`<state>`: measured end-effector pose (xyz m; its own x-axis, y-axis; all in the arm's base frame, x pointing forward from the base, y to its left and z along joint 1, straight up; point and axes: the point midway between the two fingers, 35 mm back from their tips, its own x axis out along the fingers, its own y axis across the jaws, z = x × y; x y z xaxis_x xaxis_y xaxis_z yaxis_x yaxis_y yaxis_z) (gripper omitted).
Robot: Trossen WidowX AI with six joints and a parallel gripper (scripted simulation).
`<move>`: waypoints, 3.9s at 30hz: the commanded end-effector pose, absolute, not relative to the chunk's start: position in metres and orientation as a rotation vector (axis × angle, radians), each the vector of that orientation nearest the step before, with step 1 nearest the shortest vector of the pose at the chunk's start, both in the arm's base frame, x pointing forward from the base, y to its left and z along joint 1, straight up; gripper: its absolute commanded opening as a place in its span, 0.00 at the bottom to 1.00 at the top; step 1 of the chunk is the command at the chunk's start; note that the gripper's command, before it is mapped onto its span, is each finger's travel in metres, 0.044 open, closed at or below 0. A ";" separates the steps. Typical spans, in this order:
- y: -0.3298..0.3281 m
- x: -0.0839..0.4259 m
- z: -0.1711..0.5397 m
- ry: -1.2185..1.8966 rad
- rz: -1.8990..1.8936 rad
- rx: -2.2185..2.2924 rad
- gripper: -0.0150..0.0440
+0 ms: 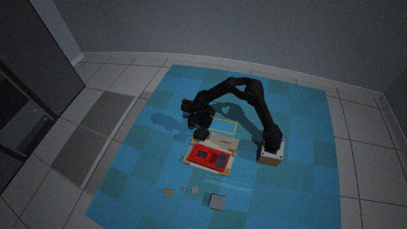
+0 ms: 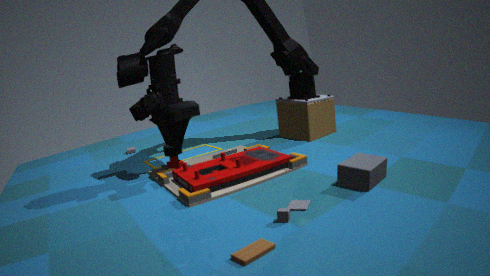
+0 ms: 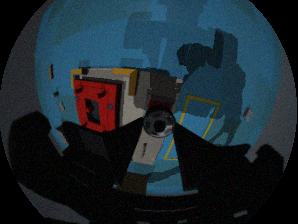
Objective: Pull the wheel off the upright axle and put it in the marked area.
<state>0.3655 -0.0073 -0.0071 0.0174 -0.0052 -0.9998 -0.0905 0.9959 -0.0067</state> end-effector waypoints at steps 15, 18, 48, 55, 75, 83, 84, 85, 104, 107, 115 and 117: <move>-0.007 0.366 0.006 1.538 0.069 -0.078 0.25; -0.007 0.366 0.007 1.537 0.069 -0.078 0.25; -0.007 0.366 0.017 1.533 0.071 -0.080 0.25; -0.007 0.366 0.019 1.532 0.071 -0.080 0.25; -0.007 0.362 0.051 1.530 0.071 -0.080 0.25; -0.014 0.356 0.052 1.540 0.066 -0.077 0.25; -0.019 0.355 0.052 1.539 0.066 -0.077 0.25; -0.023 0.354 0.052 1.539 0.066 -0.078 0.25; -0.102 0.317 0.057 1.536 0.064 -0.088 0.25; -0.104 0.316 0.056 1.535 0.063 -0.088 0.25; -0.104 0.316 0.037 1.536 0.064 -0.088 0.25; -0.105 0.317 0.031 1.536 0.064 -0.088 0.25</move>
